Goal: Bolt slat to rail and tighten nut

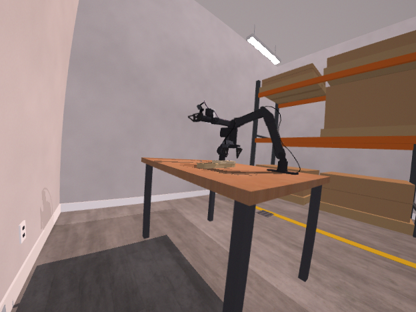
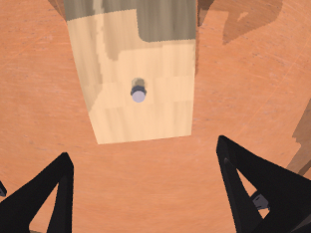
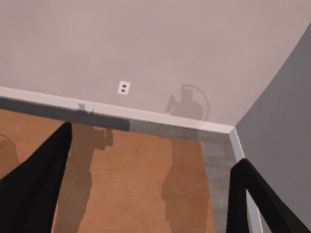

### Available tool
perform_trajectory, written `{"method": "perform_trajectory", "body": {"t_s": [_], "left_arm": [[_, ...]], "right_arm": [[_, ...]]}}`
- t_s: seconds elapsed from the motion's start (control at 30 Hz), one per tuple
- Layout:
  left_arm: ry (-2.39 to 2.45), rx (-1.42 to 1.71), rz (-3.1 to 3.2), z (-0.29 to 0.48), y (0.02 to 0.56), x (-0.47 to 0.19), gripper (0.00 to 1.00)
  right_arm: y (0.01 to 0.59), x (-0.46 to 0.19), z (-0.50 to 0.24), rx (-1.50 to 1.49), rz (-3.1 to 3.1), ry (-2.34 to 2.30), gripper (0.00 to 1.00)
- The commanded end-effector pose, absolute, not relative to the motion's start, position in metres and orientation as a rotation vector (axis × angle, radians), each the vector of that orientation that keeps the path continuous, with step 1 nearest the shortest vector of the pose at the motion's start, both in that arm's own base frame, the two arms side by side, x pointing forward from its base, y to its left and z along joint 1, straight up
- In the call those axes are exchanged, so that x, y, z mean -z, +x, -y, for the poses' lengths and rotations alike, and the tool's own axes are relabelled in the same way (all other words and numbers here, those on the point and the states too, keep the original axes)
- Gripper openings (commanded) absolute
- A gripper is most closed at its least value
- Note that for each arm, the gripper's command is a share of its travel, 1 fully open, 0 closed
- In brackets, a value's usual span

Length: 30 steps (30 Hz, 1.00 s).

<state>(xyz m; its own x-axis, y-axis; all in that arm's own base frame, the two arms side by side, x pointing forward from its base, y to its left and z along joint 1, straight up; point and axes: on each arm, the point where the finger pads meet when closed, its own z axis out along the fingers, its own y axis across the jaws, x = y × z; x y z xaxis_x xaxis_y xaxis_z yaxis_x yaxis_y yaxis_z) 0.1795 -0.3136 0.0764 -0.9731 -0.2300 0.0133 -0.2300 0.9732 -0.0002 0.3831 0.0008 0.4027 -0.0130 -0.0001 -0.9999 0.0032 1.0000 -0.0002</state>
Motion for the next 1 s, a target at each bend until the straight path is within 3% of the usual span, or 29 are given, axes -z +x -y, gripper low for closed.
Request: {"method": "perform_trajectory", "body": {"t_s": [0.0, 0.5, 0.97], "left_arm": [[0.361, -0.012, 3.134, 0.317, 0.180, -0.087, 1.00], [0.360, -0.029, 3.138, 0.316, 0.183, -0.087, 1.00], [0.307, -0.439, 3.297, 0.299, 0.265, -0.129, 1.00]], "right_arm": [[0.381, -0.412, -0.001, 0.000, -1.558, 0.000, 1.00], [0.381, -0.412, -0.001, 0.000, -1.558, 0.000, 1.00], [0.381, -0.412, -0.001, 0.000, -1.558, 0.000, 1.00]]}}
